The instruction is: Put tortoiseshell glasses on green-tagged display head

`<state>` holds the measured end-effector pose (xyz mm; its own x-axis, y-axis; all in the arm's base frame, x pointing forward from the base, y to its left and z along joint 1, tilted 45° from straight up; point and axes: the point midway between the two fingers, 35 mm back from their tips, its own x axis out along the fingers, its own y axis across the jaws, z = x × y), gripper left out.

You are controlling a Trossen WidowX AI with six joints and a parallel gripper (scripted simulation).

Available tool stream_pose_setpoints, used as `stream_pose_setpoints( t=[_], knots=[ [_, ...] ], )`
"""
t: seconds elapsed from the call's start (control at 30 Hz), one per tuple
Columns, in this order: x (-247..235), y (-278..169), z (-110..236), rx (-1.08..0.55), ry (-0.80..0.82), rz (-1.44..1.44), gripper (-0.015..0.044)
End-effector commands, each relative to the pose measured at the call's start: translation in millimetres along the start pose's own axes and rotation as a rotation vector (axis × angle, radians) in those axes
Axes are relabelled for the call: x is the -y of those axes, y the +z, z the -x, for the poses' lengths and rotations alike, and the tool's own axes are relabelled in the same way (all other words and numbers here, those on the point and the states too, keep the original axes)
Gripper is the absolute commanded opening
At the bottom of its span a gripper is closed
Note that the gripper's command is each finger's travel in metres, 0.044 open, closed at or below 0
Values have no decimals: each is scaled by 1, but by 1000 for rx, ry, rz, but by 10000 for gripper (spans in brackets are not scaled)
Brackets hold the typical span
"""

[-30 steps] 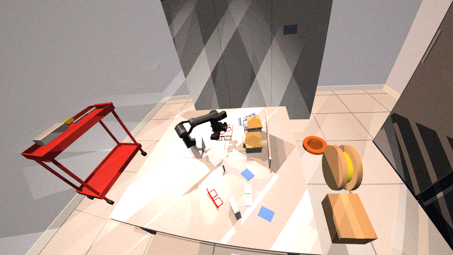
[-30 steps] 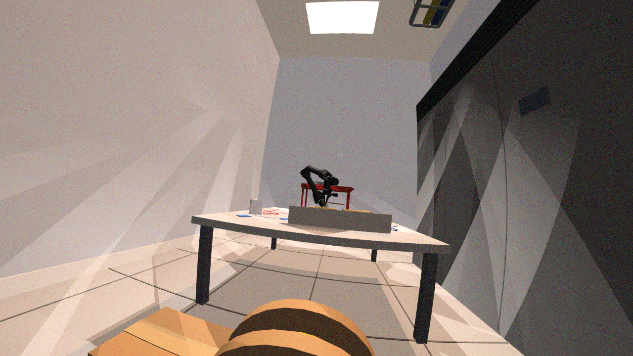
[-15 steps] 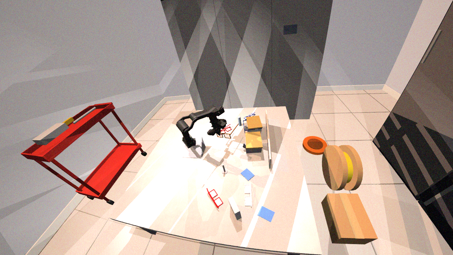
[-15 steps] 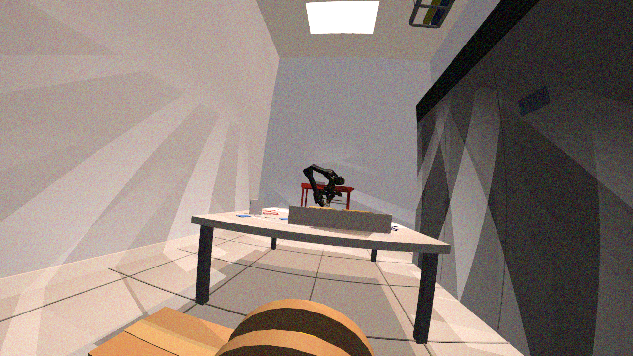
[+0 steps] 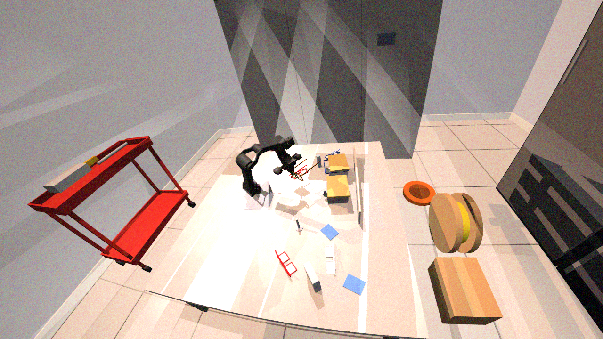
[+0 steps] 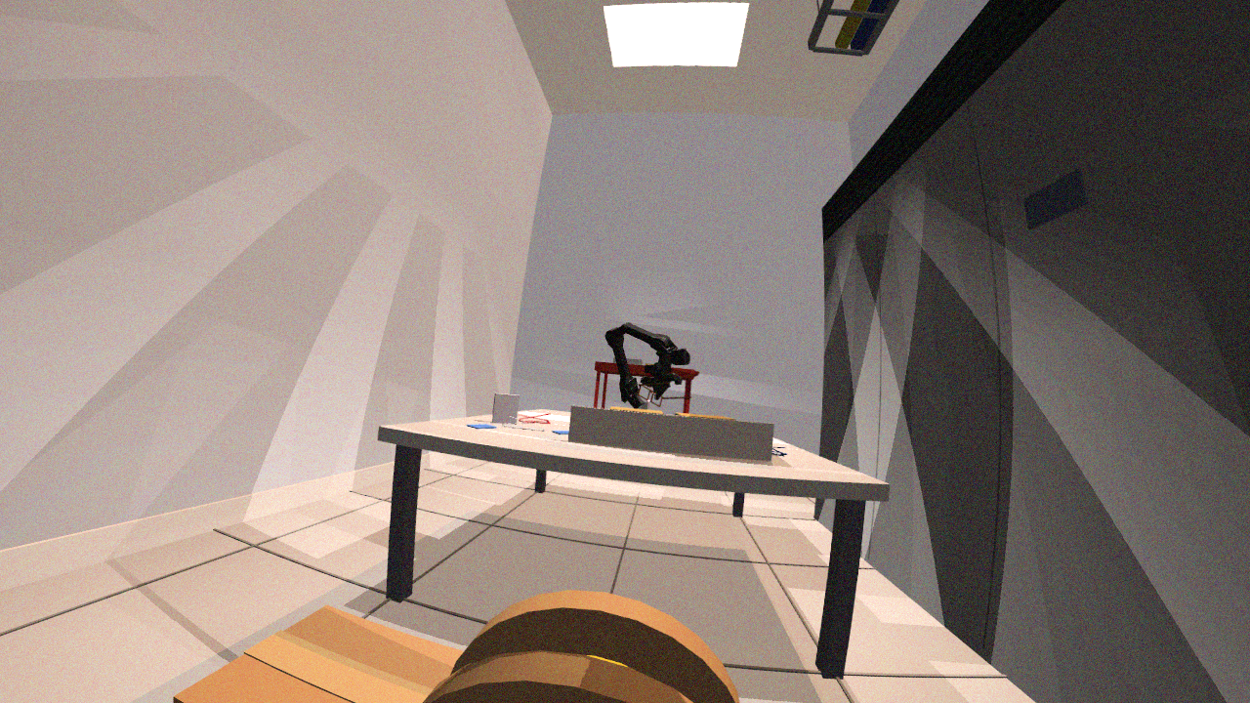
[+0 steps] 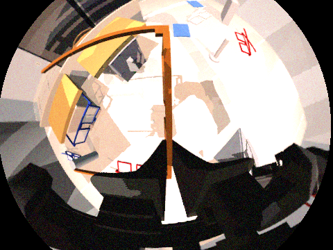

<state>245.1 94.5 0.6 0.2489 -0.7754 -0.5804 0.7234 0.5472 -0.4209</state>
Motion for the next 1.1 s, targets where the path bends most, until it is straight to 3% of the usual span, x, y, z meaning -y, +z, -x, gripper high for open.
stream_pose_setpoints(
  t=[0.0, 1.07],
  knots=[
    [-8, -4, 5, 37, 30, -107, 0],
    [-43, -60, 46, 165, 417, -990, 0]
  ],
)
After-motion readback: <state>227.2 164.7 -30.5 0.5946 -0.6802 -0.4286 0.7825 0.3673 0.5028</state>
